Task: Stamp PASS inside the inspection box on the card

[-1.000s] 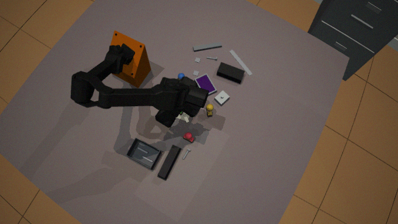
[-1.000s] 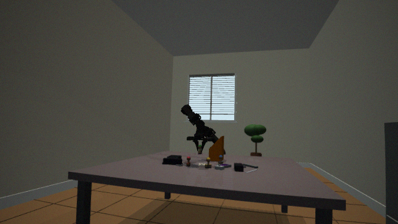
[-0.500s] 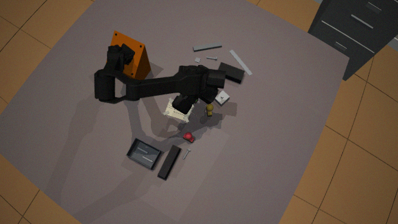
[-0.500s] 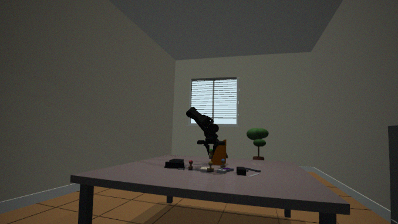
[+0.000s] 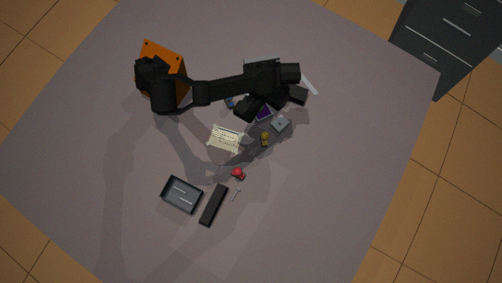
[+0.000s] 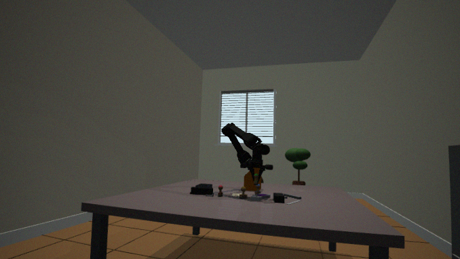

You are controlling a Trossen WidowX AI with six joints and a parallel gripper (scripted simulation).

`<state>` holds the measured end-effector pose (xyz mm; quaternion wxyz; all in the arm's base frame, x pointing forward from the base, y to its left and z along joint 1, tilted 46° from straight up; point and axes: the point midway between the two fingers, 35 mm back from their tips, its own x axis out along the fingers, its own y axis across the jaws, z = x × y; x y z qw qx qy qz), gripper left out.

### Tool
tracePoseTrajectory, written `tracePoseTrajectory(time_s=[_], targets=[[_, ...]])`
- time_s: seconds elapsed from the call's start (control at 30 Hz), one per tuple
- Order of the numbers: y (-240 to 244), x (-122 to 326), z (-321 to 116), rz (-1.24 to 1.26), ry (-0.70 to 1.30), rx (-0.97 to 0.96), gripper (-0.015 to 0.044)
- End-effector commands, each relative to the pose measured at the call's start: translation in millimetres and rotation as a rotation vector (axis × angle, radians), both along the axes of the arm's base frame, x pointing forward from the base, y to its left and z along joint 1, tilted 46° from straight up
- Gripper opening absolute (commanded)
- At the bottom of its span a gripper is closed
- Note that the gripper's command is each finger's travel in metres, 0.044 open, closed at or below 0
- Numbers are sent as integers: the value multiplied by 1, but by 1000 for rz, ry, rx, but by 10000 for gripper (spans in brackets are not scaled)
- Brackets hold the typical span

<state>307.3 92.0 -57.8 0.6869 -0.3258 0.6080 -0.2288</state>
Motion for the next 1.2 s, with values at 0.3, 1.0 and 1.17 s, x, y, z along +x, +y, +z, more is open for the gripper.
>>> tracePoseTrajectory(time_s=[0.3, 1.0, 1.17], targets=[[18, -7, -27, -1, -2, -12, 0], [9, -4, -37, -1, -2, -12, 0], [7, -4, -39, -1, -2, -12, 0]])
